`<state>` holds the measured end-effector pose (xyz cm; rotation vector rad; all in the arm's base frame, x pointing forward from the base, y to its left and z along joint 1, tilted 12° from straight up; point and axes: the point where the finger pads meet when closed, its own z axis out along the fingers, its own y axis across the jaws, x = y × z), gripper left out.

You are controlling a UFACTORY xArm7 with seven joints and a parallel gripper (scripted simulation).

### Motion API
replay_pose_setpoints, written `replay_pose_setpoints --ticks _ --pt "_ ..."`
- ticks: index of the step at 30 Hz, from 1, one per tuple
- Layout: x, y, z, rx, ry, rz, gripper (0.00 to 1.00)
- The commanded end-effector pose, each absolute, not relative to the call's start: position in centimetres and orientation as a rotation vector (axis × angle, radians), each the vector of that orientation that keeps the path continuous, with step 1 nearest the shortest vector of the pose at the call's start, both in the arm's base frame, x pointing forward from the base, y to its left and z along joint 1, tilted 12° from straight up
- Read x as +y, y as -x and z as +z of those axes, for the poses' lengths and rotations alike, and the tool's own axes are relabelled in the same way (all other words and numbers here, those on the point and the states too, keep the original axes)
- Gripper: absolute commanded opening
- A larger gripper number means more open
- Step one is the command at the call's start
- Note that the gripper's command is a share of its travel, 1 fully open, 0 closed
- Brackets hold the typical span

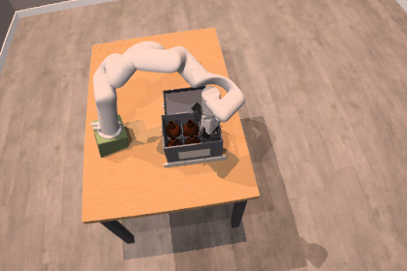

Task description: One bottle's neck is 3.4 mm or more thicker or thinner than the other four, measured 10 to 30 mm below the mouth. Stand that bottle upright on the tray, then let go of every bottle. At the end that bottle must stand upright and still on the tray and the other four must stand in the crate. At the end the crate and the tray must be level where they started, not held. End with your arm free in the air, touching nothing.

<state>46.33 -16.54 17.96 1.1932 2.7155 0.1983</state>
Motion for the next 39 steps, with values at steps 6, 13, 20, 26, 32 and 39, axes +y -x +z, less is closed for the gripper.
replay_pose_setpoints --ticks 6,13,20,26,32,39 --pt "-16.6 -46.5 17.7 2.712 -1.192 0.198 0.65" --pt "-16.6 -46.6 17.0 2.712 -1.192 0.198 0.65" --pt "-16.5 -46.8 16.3 2.712 -1.192 0.198 0.65" --pt "-16.5 -46.9 15.7 2.712 -1.192 0.198 0.65" --pt "-16.5 -47.0 15.1 2.712 -1.192 0.198 0.65" --pt "-16.4 -47.1 14.7 2.712 -1.192 0.198 0.65"
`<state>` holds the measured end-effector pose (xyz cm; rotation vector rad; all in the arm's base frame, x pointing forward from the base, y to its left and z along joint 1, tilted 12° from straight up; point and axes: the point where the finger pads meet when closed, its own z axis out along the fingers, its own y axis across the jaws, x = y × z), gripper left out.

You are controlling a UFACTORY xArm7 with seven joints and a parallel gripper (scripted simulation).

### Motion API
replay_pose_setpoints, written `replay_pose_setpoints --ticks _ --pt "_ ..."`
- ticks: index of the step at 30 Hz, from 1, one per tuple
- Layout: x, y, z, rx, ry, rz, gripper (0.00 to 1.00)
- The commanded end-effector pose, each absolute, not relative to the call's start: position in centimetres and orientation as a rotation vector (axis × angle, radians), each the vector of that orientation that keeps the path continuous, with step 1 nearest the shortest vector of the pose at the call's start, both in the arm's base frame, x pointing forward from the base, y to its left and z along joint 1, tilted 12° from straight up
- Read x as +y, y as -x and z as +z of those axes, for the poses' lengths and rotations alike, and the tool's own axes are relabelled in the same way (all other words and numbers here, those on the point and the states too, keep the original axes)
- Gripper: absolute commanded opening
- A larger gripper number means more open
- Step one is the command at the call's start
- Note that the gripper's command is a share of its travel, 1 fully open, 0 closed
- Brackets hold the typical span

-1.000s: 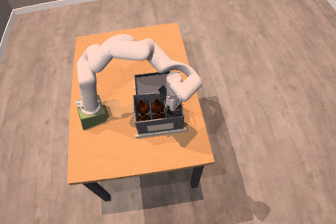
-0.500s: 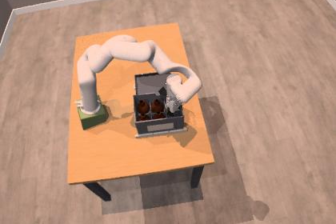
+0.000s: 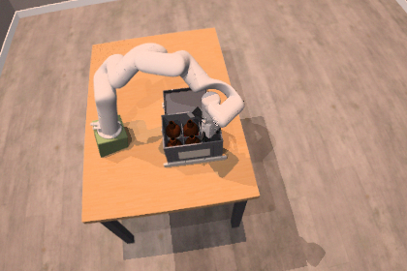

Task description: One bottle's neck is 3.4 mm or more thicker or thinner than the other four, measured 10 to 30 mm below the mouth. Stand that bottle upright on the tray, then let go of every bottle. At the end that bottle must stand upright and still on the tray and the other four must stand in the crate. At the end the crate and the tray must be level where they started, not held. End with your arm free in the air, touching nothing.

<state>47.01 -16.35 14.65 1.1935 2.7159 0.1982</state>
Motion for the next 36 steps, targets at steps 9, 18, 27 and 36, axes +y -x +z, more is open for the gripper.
replay_pose_setpoints --ticks 9,18,27,36 --pt "-16.41 -47.18 14.33 2.712 -1.192 0.198 0.65" --pt "-16.41 -47.19 14.30 2.712 -1.192 0.198 0.65" --pt "-16.41 -47.19 14.30 2.712 -1.192 0.198 0.00" --pt "-16.41 -47.19 14.30 2.712 -1.192 0.198 0.00"
